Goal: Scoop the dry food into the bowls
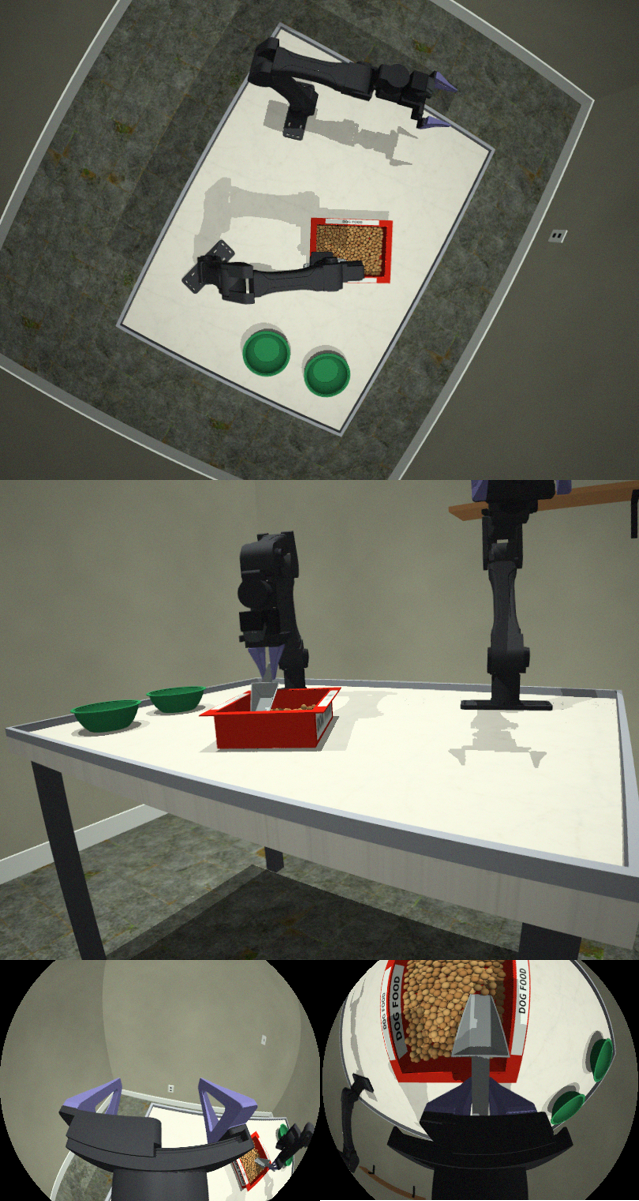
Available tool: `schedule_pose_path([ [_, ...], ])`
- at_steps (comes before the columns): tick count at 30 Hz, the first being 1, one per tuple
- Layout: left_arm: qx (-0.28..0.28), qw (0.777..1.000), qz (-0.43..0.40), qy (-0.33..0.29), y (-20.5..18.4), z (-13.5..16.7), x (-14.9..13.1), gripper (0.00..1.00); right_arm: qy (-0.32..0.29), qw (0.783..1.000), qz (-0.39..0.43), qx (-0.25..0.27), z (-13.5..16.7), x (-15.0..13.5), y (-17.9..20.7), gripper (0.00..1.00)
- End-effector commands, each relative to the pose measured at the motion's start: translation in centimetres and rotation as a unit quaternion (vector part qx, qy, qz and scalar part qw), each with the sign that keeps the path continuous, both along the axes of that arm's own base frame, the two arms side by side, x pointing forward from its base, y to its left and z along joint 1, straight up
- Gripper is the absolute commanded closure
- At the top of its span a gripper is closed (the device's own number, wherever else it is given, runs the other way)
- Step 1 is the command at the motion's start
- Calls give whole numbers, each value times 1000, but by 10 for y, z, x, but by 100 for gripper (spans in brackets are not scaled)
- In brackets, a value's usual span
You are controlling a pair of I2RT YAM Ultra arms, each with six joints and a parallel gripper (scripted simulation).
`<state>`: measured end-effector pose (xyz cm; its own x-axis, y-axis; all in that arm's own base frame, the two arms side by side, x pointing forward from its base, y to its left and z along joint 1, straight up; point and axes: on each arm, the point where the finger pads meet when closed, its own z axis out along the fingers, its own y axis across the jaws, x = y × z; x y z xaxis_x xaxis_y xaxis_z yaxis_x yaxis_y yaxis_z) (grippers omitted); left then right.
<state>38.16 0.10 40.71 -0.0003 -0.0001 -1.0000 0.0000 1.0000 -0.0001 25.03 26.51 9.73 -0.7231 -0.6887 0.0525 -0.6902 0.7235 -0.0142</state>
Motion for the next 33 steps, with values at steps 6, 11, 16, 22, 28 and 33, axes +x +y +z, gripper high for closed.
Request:
schedule_pose_path([
  [6,0,1000,0,-15,0,12,-4,0,-9,1000,-2,14,6,13,9,100],
  [11,0,1000,0,-15,0,12,-4,0,-9,1000,-2,8,6,14,9,100],
  [16,0,1000,0,-15,0,12,-4,0,-12,1000,-3,9,6,20,11,100],
  [22,0,1000,0,-15,0,12,-4,0,-18,1000,3,15,0,23,22,100],
  [28,0,1000,0,-15,0,12,-4,74,-29,999,0,28,15,24,21,100],
  [33,0,1000,0,-15,0,12,-4,74,-33,999,0,32,18,26,23,100],
])
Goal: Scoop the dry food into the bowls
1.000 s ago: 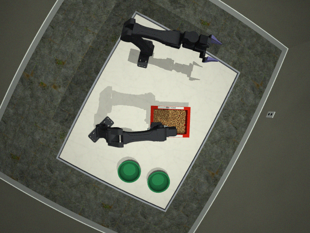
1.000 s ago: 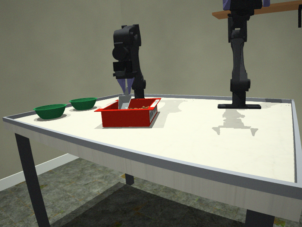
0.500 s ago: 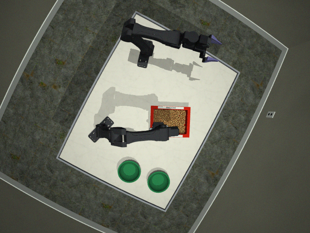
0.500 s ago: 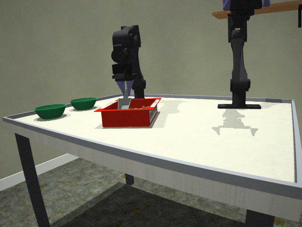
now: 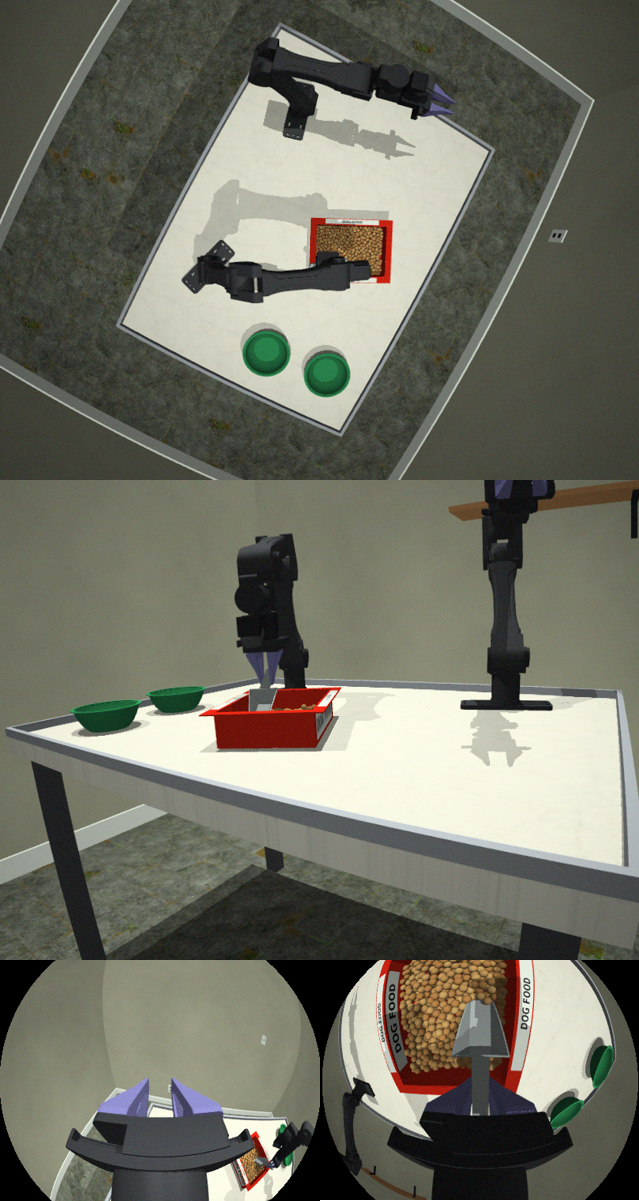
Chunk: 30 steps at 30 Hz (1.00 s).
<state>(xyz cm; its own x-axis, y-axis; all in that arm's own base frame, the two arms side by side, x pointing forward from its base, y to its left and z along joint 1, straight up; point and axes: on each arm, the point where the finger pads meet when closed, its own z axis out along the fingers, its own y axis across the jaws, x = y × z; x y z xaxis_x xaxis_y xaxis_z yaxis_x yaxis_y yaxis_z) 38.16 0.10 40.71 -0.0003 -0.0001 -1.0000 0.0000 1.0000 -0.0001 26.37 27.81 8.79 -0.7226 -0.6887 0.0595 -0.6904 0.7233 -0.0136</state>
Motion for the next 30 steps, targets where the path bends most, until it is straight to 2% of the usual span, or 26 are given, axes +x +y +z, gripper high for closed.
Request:
schedule_pose_path([
  [1,0,1000,0,-15,0,12,-4,74,-36,999,0,34,28,12,10,100],
  [11,0,1000,0,-15,0,12,-4,74,-36,999,0,34,28,12,10,100],
  [12,-14,998,-21,52,-13,-44,15,74,-36,999,0,34,28,12,10,100],
  [13,-26,999,-30,29,-16,-31,15,74,-36,999,0,34,28,12,10,100],
  [19,-128,984,-125,23,-63,-50,32,74,-36,999,0,34,28,12,10,100],
  [22,-143,980,-137,22,-68,-53,34,74,-36,999,0,34,28,12,10,100],
  [30,-252,932,-242,97,-133,-122,38,74,-36,999,0,34,28,12,10,100],
])
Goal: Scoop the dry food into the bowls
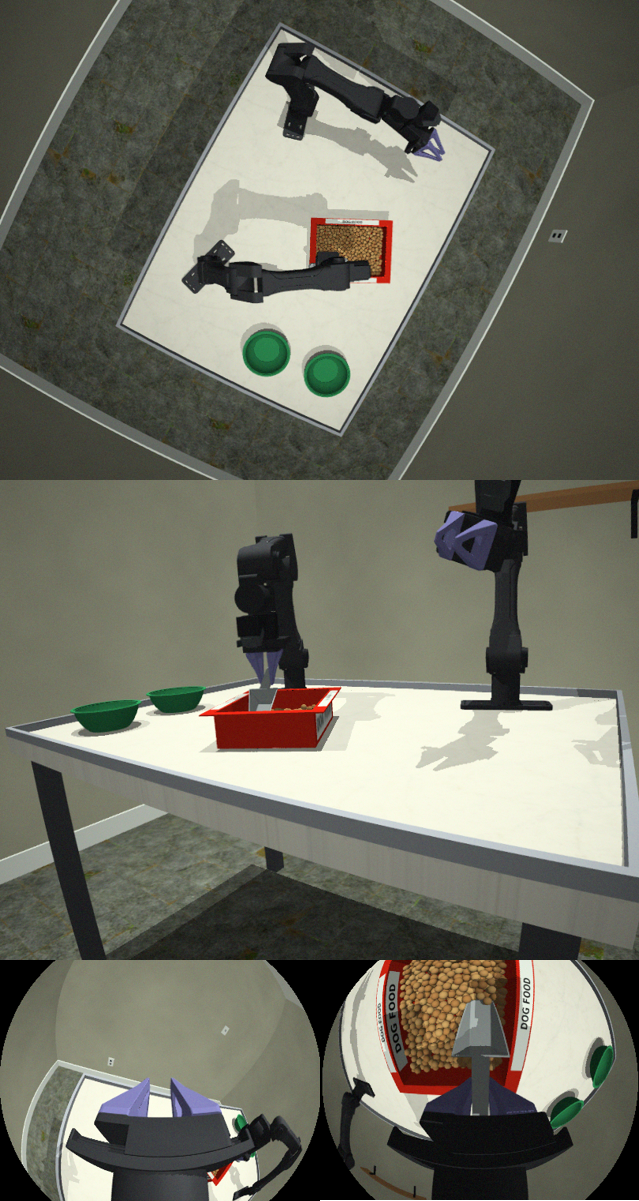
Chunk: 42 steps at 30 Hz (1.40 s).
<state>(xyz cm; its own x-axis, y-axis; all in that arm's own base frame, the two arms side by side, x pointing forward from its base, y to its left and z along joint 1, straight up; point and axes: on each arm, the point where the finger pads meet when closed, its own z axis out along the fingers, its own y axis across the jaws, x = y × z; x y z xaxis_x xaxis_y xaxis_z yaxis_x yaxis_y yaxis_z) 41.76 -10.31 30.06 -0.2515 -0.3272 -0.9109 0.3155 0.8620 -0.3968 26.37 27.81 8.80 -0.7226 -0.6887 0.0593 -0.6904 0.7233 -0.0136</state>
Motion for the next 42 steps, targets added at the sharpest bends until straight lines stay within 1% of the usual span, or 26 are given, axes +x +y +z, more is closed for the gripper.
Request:
schedule_pose_path([
  [1,-84,994,-69,17,-37,-24,0,74,-36,999,0,34,28,12,10,100],
  [6,-147,976,-135,81,-75,-66,-14,74,-36,999,0,34,28,12,10,100],
  [8,-147,976,-135,81,-75,-66,-14,74,-36,999,0,34,28,12,10,100],
  [12,-193,955,-181,137,-101,-99,-32,74,-36,999,0,34,28,12,10,100],
  [18,-252,905,-248,238,-137,-147,-73,74,-36,999,0,34,28,12,10,100],
  [23,-290,851,-293,326,-159,-181,-116,74,-36,999,0,34,28,12,10,100],
  [25,-290,851,-293,326,-159,-181,-116,74,-36,999,0,34,28,12,10,100],
  [30,-317,785,-328,419,-173,-209,-165,74,-36,999,0,34,28,12,10,100],
  [31,-321,775,-335,430,-175,-211,-172,74,-36,999,0,34,28,12,10,100],
  [32,-323,769,-339,435,-176,-212,-177,74,-36,999,0,34,28,12,10,100],
  [34,-322,763,-337,448,-176,-219,-183,74,-36,999,0,34,28,12,10,100],
  [35,-320,764,-334,449,-176,-221,-184,74,-36,999,0,34,28,12,10,100],
  [37,-314,779,-322,437,-174,-223,-173,74,-36,999,0,34,28,12,10,100],
  [38,-308,775,-314,454,-173,-234,-181,74,-36,999,0,34,28,12,10,100],
  [42,-310,775,-317,451,-174,-232,-182,74,-36,999,0,34,28,12,10,100],
])
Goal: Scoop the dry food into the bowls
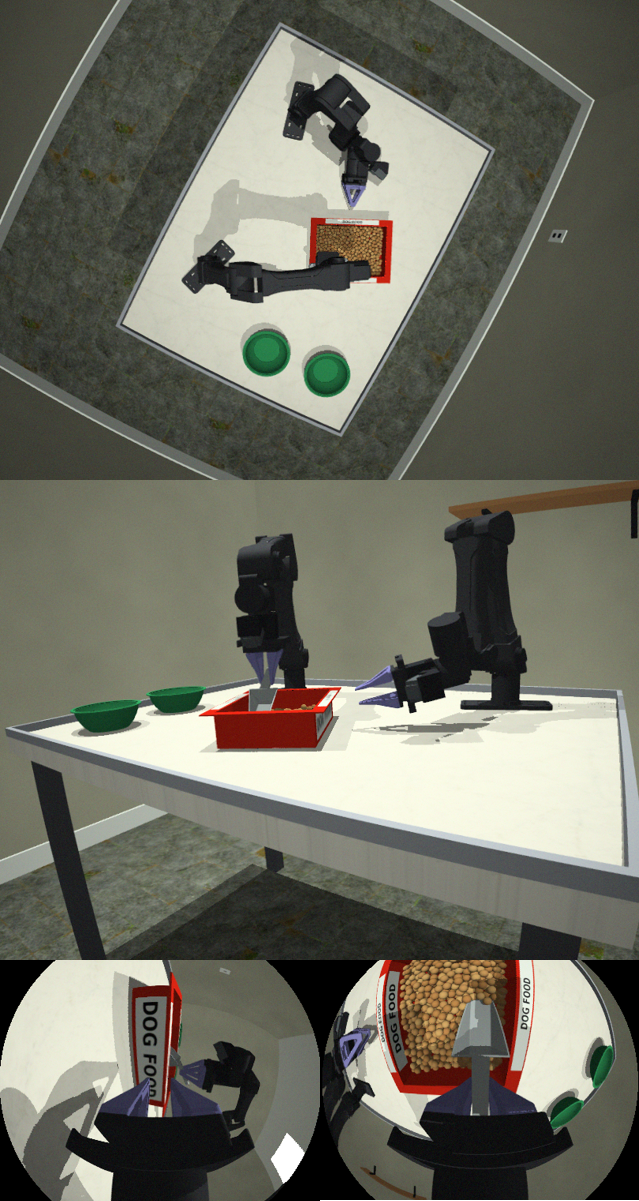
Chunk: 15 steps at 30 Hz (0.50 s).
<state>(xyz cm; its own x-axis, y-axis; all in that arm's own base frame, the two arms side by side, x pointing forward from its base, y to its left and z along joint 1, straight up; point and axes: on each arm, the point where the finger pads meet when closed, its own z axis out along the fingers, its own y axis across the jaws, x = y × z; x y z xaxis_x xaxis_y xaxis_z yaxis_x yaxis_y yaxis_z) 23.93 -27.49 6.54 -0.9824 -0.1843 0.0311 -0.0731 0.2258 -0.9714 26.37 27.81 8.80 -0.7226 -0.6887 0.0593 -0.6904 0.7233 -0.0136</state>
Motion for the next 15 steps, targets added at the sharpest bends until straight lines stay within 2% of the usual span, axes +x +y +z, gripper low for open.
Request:
schedule_pose_path([
  [1,-22,999,7,-33,-3,15,10,74,-36,999,0,34,28,12,10,100],
  [2,-26,999,13,-42,-3,18,21,74,-36,999,0,34,28,12,10,100],
  [4,-27,999,3,-42,-9,18,16,74,-36,999,0,34,28,12,10,100],
  [5,-35,998,-6,-59,-12,29,13,74,-36,999,0,34,28,12,10,100],
  [7,-35,998,-7,-61,-12,29,13,74,-36,999,0,34,28,12,10,100],
  [8,-28,999,-2,-43,-13,19,14,74,-36,999,0,34,28,12,10,100],
  [15,-26,999,-1,-42,-19,17,13,74,-36,999,0,34,28,12,10,100],
])
